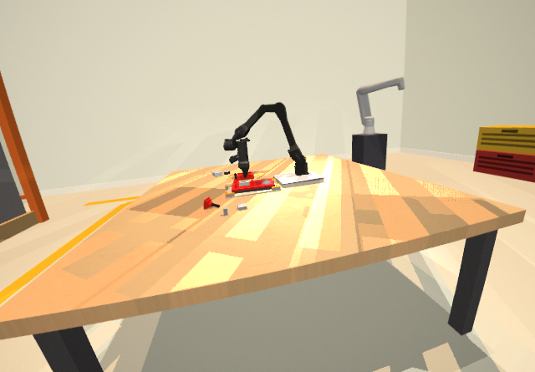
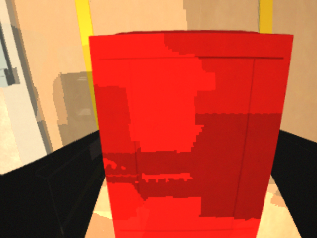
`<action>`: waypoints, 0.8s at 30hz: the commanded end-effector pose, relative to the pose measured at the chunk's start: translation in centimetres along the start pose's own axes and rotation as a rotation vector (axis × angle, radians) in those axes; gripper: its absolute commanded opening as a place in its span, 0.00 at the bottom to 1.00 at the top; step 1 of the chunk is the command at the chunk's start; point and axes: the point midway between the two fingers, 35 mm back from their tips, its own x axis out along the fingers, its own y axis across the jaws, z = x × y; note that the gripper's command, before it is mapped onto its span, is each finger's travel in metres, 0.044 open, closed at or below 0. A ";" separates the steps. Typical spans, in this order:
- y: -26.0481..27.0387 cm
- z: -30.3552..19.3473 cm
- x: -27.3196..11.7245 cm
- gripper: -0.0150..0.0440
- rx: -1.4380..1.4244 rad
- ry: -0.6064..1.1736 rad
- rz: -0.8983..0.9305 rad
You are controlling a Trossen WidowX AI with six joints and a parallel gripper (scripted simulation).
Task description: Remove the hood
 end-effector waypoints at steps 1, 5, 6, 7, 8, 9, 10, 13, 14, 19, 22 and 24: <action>0.0 0.0 0.0 0.57 0.000 0.000 0.000; 0.0 0.0 0.0 0.74 0.000 0.000 0.000; 0.0 0.0 0.0 0.79 0.000 0.000 0.000; 0.0 0.0 0.0 0.83 0.000 0.000 0.000; 0.0 0.0 0.0 0.88 0.000 0.000 0.000; 0.0 0.0 0.0 0.92 0.000 0.000 0.000; 0.0 0.0 0.0 0.97 0.000 0.000 0.000; -0.1 0.2 -1.3 1.00 0.000 0.002 0.001; -0.1 0.2 -2.2 1.00 0.000 0.003 0.001; -0.1 0.2 -7.0 1.00 0.000 0.011 0.005; -0.1 0.2 -7.3 1.00 0.000 0.012 0.005; -0.1 0.2 -7.3 1.00 0.000 0.012 0.005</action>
